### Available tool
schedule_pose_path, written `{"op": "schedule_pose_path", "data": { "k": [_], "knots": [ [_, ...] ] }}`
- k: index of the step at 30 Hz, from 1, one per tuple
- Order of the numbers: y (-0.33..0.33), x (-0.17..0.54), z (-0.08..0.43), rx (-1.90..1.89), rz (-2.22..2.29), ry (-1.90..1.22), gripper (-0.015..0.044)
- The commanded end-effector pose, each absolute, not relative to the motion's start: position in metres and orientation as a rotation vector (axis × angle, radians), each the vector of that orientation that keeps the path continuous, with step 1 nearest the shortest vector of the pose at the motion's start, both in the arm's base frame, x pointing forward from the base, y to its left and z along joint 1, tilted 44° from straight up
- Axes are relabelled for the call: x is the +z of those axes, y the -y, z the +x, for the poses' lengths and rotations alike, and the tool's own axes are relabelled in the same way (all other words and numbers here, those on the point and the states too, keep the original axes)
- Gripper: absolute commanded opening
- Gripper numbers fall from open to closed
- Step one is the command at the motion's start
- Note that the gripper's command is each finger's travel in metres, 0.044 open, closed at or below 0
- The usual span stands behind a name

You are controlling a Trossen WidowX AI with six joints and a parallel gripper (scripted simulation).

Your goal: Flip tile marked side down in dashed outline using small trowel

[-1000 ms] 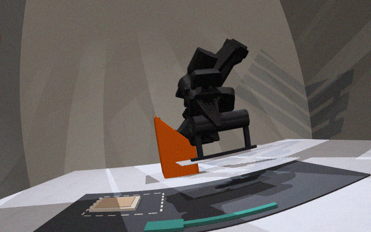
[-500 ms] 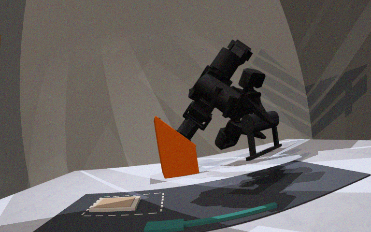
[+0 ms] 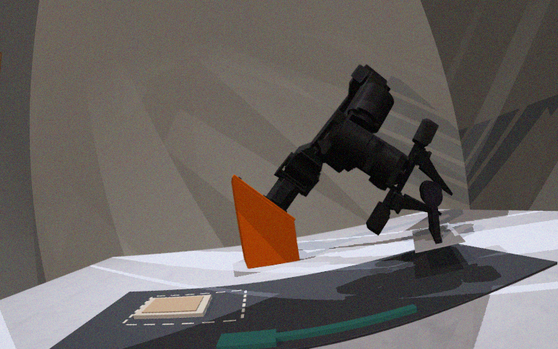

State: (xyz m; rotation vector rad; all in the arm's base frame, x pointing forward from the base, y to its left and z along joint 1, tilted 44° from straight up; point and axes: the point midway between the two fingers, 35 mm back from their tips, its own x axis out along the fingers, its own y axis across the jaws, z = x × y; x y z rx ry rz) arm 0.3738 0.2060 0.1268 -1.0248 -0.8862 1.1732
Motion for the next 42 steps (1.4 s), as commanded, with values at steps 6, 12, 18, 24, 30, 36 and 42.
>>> {"op": "schedule_pose_path", "data": {
  "k": [6,12,18,24,30,36,42],
  "knots": [
    [-0.22,0.133,0.365,1.199,-1.054,1.026,0.0],
    [-0.225,0.128,0.366,1.198,-1.054,1.026,0.0],
    [-0.232,0.121,0.366,1.197,-1.053,1.027,0.0],
    [-0.239,0.115,0.366,1.197,-1.052,1.027,0.0],
    [-0.245,0.108,0.365,1.196,-1.052,1.027,0.0],
    [-0.245,0.108,0.365,1.196,-1.052,1.027,0.0131],
    [-0.245,0.108,0.365,1.196,-1.052,1.027,0.0289]
  ]
}}
